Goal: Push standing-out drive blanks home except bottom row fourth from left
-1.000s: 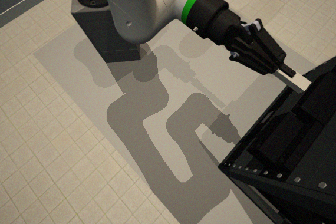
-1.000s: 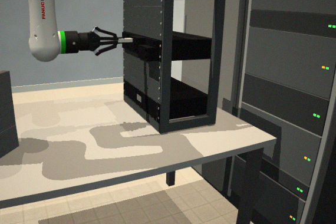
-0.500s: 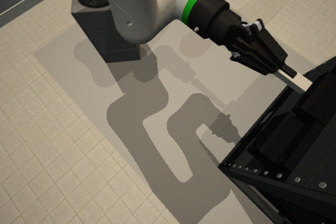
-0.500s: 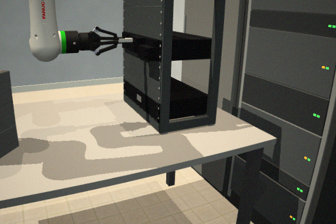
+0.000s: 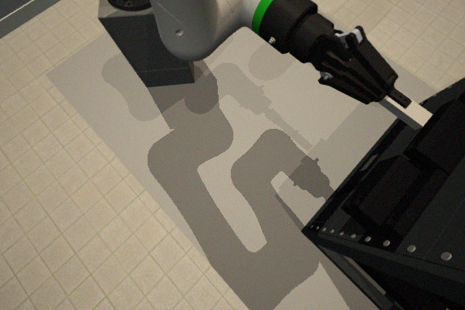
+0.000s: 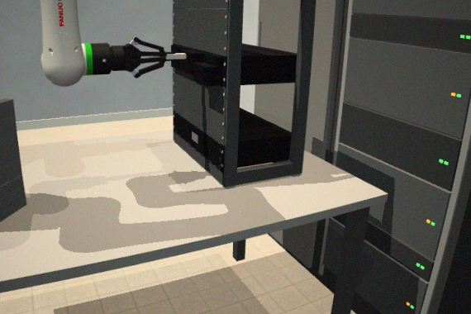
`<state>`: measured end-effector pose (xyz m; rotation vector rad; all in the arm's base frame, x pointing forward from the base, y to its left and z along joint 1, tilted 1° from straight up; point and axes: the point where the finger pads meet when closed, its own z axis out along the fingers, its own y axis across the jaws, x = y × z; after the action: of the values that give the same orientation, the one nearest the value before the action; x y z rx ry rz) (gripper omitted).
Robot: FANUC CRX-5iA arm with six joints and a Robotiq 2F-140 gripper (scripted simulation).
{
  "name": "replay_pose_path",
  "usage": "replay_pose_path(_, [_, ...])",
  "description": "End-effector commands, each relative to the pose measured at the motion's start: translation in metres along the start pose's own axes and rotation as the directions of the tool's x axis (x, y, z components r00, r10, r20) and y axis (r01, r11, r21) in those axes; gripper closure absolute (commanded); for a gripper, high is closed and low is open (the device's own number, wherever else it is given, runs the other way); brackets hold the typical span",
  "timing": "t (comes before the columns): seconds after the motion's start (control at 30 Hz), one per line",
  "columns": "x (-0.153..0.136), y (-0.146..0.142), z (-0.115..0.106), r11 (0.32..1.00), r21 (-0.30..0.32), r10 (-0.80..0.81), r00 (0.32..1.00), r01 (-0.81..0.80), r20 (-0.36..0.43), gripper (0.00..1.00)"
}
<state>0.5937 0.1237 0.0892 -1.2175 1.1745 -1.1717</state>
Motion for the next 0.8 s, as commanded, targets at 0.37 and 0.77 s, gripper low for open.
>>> replay_pose_path(0.37, [0.0000,-0.0001,0.0000,1.000,0.000,0.000,1.000,0.000,0.000,1.00])
replay_pose_path(0.77, [0.0000,-0.0001,0.0075,1.000,0.000,0.000,1.000,0.000,0.000,1.00])
